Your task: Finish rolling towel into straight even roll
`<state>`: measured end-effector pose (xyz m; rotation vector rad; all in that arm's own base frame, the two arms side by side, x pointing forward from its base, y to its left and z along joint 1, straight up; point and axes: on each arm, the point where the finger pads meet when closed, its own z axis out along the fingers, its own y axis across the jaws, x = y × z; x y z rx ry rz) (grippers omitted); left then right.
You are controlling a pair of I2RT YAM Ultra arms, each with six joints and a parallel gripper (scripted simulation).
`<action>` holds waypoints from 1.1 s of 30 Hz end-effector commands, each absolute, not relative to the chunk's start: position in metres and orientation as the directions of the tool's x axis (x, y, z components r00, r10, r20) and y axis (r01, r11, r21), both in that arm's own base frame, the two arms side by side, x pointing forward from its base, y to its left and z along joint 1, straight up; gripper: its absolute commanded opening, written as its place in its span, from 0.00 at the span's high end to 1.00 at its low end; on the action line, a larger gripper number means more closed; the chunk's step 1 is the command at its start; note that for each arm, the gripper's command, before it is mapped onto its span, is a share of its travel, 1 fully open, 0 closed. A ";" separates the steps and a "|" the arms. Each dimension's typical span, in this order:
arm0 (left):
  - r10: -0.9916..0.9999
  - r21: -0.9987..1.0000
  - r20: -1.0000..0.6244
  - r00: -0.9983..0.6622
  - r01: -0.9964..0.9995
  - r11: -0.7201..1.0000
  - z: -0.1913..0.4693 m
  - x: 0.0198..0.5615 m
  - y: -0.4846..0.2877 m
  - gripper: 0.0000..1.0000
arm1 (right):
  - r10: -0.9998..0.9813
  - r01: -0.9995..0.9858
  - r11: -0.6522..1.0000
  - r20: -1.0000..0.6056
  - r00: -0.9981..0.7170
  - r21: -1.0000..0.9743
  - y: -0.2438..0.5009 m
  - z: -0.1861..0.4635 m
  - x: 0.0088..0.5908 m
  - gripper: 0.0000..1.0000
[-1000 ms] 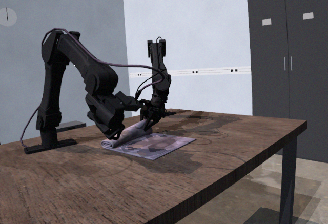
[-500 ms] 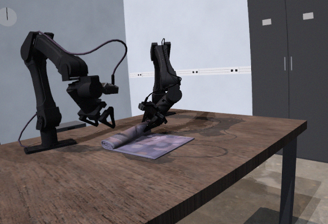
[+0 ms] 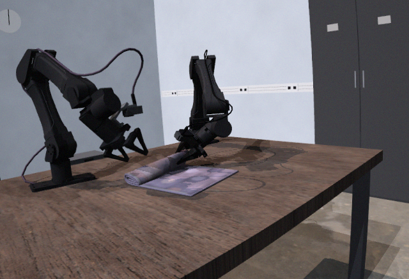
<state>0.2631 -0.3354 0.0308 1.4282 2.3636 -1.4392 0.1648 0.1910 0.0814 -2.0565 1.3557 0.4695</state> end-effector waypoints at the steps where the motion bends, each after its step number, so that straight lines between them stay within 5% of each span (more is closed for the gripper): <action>1: 0.681 -0.707 -0.447 -0.580 0.695 0.128 0.038 0.264 -0.336 0.77 | -0.667 -0.898 -0.278 -0.604 0.437 -0.342 0.197 0.089 0.176 0.02; 33: 0.681 -0.707 -0.447 -0.580 0.695 0.128 0.031 0.264 -0.336 0.77 | -0.653 -0.889 -0.305 -0.604 0.457 -0.342 0.205 0.030 0.190 0.02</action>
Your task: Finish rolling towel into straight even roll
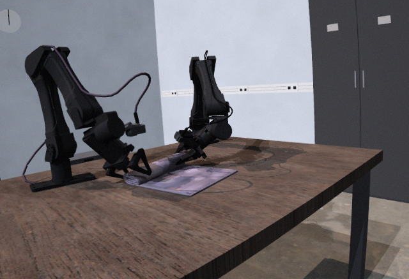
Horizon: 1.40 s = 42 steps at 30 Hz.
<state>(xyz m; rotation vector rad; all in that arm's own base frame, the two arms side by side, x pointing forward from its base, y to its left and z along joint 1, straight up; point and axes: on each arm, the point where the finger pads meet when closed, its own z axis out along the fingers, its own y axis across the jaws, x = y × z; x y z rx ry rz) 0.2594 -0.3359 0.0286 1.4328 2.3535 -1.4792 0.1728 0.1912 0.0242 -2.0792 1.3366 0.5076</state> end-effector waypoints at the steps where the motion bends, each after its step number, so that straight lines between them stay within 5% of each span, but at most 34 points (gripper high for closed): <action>1: 0.681 -0.707 -0.447 -0.580 0.695 0.128 0.031 0.264 -0.336 0.77 | -0.653 -0.889 -0.305 -0.604 0.457 -0.342 0.206 0.030 0.192 0.02; 6: 0.681 -0.707 -0.447 -0.580 0.695 0.128 0.031 0.264 -0.336 0.77 | -0.653 -0.889 -0.305 -0.604 0.457 -0.342 0.208 0.033 0.196 0.02; 17: 0.681 -0.707 -0.447 -0.580 0.695 0.128 0.031 0.264 -0.336 0.77 | -0.653 -0.889 -0.305 -0.604 0.457 -0.342 0.208 0.032 0.196 0.49; 22: 0.681 -0.707 -0.447 -0.580 0.695 0.128 0.031 0.264 -0.336 0.77 | -0.653 -0.889 -0.305 -0.604 0.457 -0.342 0.208 0.032 0.196 0.59; 42: 0.681 -0.707 -0.447 -0.580 0.695 0.128 0.031 0.264 -0.336 0.77 | -0.653 -0.889 -0.305 -0.604 0.457 -0.342 0.208 0.032 0.196 0.72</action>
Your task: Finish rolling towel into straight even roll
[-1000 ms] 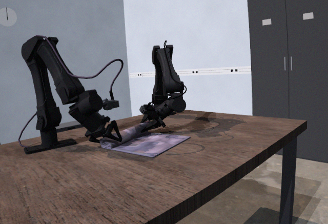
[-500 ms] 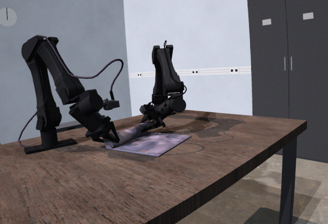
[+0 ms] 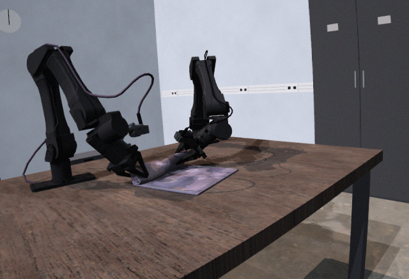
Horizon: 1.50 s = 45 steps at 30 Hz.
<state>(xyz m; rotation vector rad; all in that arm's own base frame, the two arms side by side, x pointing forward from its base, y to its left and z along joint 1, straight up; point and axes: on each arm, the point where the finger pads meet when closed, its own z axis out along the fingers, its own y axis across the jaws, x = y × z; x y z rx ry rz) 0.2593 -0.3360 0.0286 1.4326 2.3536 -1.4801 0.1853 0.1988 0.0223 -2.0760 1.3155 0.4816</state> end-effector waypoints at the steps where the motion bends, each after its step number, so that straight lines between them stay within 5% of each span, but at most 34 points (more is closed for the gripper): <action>1: 0.681 -0.707 -0.447 -0.580 0.695 0.128 0.031 0.264 -0.336 0.77 | -0.653 -0.889 -0.305 -0.604 0.457 -0.342 0.208 0.032 0.196 0.72; 5: 0.681 -0.707 -0.447 -0.580 0.695 0.128 0.031 0.264 -0.336 0.77 | -0.653 -0.889 -0.305 -0.604 0.457 -0.342 0.208 0.032 0.196 0.73; 10: 0.681 -0.707 -0.447 -0.580 0.695 0.128 0.034 0.264 -0.336 0.57 | -0.653 -0.889 -0.305 -0.604 0.457 -0.342 0.208 0.032 0.196 0.73; 12: 0.681 -0.707 -0.447 -0.580 0.695 0.128 0.034 0.264 -0.336 0.57 | -0.653 -0.889 -0.305 -0.604 0.457 -0.342 0.208 0.032 0.196 0.73; 22: 0.681 -0.707 -0.447 -0.580 0.695 0.128 0.043 0.264 -0.336 0.15 | -0.653 -0.889 -0.305 -0.604 0.457 -0.342 0.208 0.032 0.196 0.73; 45: 0.681 -0.699 -0.453 -0.576 0.704 0.130 0.081 0.293 -0.286 0.14 | -0.732 -0.945 -0.327 -0.633 0.252 0.002 0.208 0.036 0.196 0.73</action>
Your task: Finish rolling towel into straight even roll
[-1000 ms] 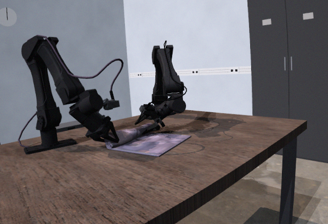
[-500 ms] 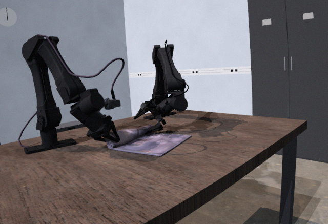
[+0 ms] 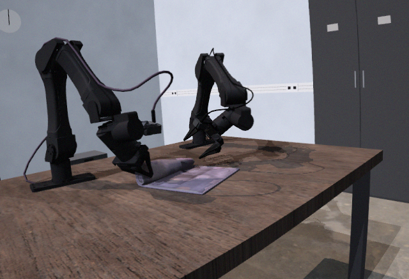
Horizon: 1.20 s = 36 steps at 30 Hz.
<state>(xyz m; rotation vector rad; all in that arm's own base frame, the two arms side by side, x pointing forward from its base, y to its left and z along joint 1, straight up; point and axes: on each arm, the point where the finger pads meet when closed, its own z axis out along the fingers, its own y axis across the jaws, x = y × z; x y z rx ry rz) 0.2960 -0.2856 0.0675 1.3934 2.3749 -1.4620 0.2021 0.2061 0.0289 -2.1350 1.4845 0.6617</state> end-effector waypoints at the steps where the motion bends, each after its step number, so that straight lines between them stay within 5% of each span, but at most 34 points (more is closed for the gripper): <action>1: 0.681 -0.699 -0.453 -0.576 0.704 0.130 0.081 0.293 -0.286 0.14 | -0.732 -0.945 -0.327 -0.633 0.252 0.002 0.208 0.036 0.196 0.73; 16: 0.731 -0.191 -0.617 -0.291 0.957 0.219 0.084 0.277 -0.310 0.08 | -0.832 -0.847 -0.289 -0.555 -0.008 0.446 0.208 0.041 0.196 0.73; 29: 0.788 0.274 -0.615 -0.026 0.930 0.244 0.086 0.264 -0.330 0.04 | -0.879 -0.715 -0.238 -0.459 -0.130 0.657 0.208 0.043 0.196 0.73; 36: 0.797 0.342 -0.604 0.013 0.907 0.245 0.087 0.262 -0.333 0.02 | -0.888 -0.679 -0.224 -0.434 -0.153 0.699 0.208 0.044 0.196 0.73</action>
